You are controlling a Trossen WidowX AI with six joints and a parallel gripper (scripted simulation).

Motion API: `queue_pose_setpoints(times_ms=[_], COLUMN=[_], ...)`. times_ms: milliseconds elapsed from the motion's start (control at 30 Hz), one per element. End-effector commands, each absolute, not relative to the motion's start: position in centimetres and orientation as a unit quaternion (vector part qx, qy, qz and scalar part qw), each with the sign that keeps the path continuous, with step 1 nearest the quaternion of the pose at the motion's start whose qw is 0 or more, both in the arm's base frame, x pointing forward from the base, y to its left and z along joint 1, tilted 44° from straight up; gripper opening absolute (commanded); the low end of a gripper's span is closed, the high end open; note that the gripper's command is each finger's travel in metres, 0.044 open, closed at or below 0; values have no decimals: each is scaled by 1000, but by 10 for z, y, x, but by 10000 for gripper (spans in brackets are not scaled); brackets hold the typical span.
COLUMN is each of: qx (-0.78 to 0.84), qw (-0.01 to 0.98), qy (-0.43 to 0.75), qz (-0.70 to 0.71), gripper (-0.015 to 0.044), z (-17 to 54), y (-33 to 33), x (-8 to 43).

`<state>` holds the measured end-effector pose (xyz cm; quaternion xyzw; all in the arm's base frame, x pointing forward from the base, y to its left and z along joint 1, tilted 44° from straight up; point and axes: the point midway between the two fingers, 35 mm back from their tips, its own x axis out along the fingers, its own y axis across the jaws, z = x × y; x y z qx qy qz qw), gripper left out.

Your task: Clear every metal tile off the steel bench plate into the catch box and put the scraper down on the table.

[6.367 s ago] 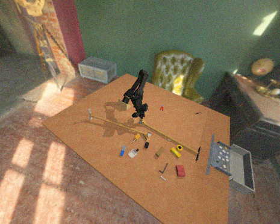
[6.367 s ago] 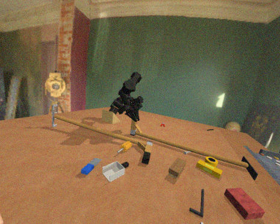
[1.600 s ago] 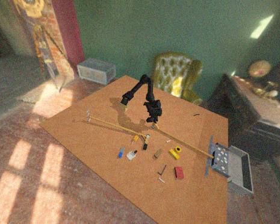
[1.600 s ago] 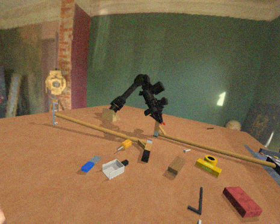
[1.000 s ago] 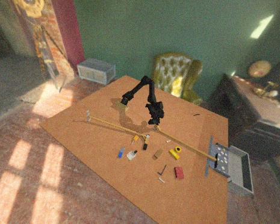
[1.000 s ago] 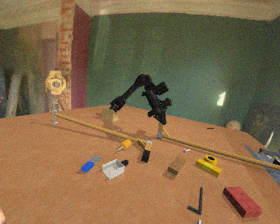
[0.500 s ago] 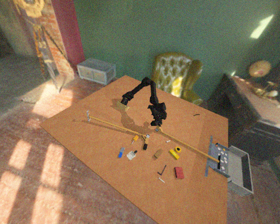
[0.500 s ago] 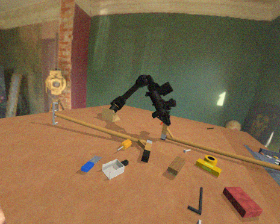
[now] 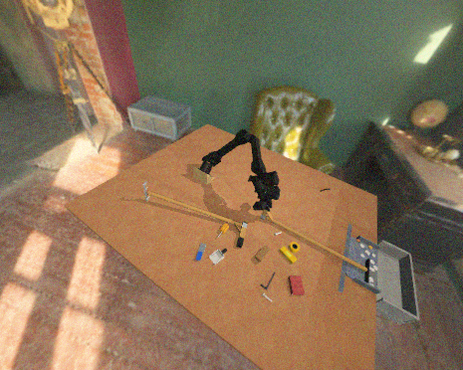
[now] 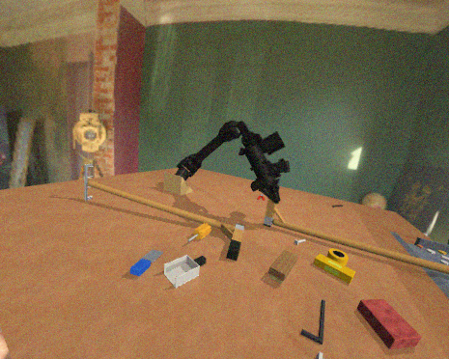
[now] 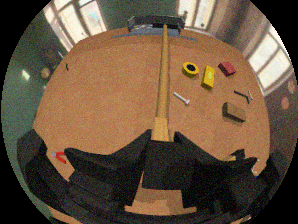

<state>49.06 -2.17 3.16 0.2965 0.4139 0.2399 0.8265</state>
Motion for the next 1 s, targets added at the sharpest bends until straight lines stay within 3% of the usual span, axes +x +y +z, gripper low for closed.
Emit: queue_pose_setpoints(times_ms=[0,967], qx=[298,299], qw=[828,829], qy=[411,410], qz=[236,237], gripper=[0,0], z=[33,35], y=[-24,-16], x=[499,541])
